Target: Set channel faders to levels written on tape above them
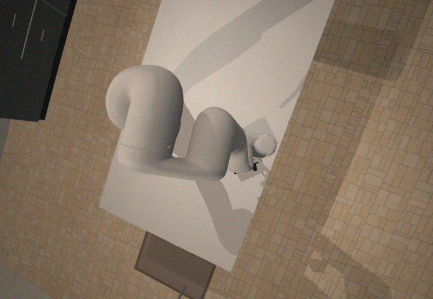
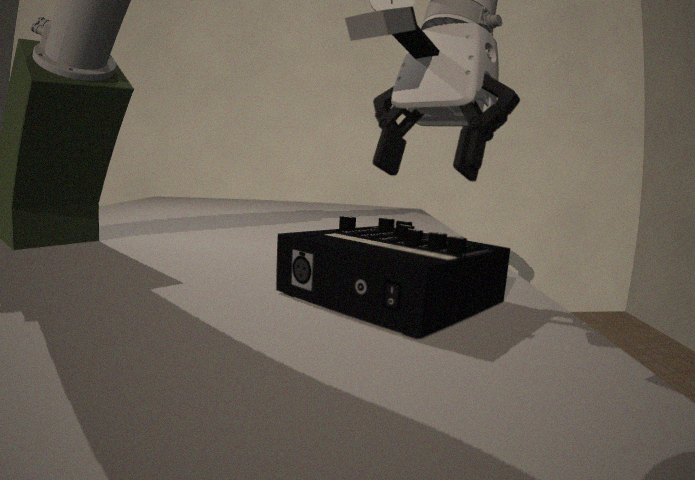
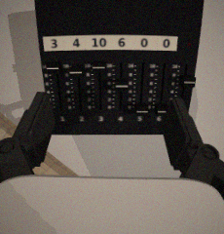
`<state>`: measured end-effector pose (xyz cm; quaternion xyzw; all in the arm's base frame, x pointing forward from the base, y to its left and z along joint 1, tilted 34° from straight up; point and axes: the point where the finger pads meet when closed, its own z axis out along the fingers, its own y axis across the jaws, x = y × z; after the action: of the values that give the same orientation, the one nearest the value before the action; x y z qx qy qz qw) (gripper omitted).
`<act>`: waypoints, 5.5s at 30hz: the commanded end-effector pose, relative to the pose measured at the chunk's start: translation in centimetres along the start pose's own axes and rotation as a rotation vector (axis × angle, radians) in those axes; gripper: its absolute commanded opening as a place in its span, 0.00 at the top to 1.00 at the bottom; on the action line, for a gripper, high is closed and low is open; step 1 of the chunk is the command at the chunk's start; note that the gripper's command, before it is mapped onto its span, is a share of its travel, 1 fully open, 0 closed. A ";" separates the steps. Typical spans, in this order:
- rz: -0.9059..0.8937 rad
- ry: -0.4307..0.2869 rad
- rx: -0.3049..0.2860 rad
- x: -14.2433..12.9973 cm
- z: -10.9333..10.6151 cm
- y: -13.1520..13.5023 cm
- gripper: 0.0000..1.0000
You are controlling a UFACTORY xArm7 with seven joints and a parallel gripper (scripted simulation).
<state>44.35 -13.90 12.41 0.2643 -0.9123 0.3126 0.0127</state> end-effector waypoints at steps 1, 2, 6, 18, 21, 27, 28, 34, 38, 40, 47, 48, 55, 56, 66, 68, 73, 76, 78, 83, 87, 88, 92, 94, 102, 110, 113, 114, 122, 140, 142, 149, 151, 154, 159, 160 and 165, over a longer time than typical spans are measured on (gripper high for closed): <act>0.000 -0.002 0.001 -0.1 -0.1 -0.1 0.00; 0.000 -0.002 0.001 -0.1 -0.1 -0.1 0.00; 0.000 -0.002 0.001 -0.1 -0.1 -0.1 0.00; 0.000 -0.002 0.001 -0.1 -0.1 -0.1 0.00; 0.000 -0.002 0.001 -0.1 -0.1 -0.1 0.00; 0.000 -0.002 0.001 -0.1 -0.1 -0.1 0.00; 0.000 -0.002 0.001 -0.1 -0.1 -0.1 0.00; -0.002 -0.002 0.002 -0.1 -0.1 -0.1 0.00; -0.012 -0.004 0.004 0.0 -0.2 -0.2 0.00; -0.039 -0.008 0.009 0.0 -0.4 -0.4 0.00; -0.304 -0.042 0.064 0.6 -2.8 -2.1 0.00; -0.365 -0.049 0.076 0.8 -3.3 -2.4 0.00; -0.739 -0.080 0.144 1.8 -5.7 -3.8 0.00; -0.782 -0.074 0.151 2.0 -6.1 -4.0 0.00; -1.284 -0.025 0.232 3.9 -7.3 -2.9 0.00; -1.390 -0.022 0.248 4.1 -7.0 -2.2 0.00; -1.626 -0.034 0.282 4.2 -6.6 -1.1 0.00; -1.781 -0.046 0.310 4.3 -6.2 -0.2 0.00; -1.891 -0.058 0.329 4.3 -6.1 0.2 0.00; -2.153 -0.103 0.378 4.3 -5.9 0.7 0.00; -2.250 -0.132 0.396 4.3 -5.9 0.7 0.00; -2.332 -0.171 0.407 4.3 -5.9 0.7 0.00; -2.332 -0.171 0.407 4.3 -5.9 0.7 0.00; -2.332 -0.171 0.407 4.3 -5.9 0.7 0.00; -2.293 -0.169 0.396 4.3 -6.0 0.4 0.00; -2.080 -0.158 0.345 4.3 -6.9 -0.9 0.00; -1.895 -0.148 0.307 4.2 -7.7 -1.9 0.00; -1.823 -0.145 0.293 4.1 -8.0 -2.2 0.00; -1.401 -0.138 0.226 3.4 -9.9 -3.5 0.00; -0.546 -0.139 0.079 -0.6 -10.5 0.0 0.00; -0.468 -0.132 0.064 -0.8 -10.3 0.5 0.00; -0.131 -0.058 0.012 -1.2 -10.0 1.1 0.00; -0.039 -0.021 0.005 -1.2 -10.0 1.1 0.00; -0.001 -0.001 0.003 -1.2 -10.0 1.1 0.00; -0.001 -0.001 0.003 -1.2 -10.0 1.1 0.00; -0.001 -0.001 0.003 -1.2 -10.0 1.1 0.00; -0.001 -0.001 0.003 -1.2 -10.0 1.1 0.00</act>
<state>43.27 -6.88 19.53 0.2647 -0.9120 0.3131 0.0130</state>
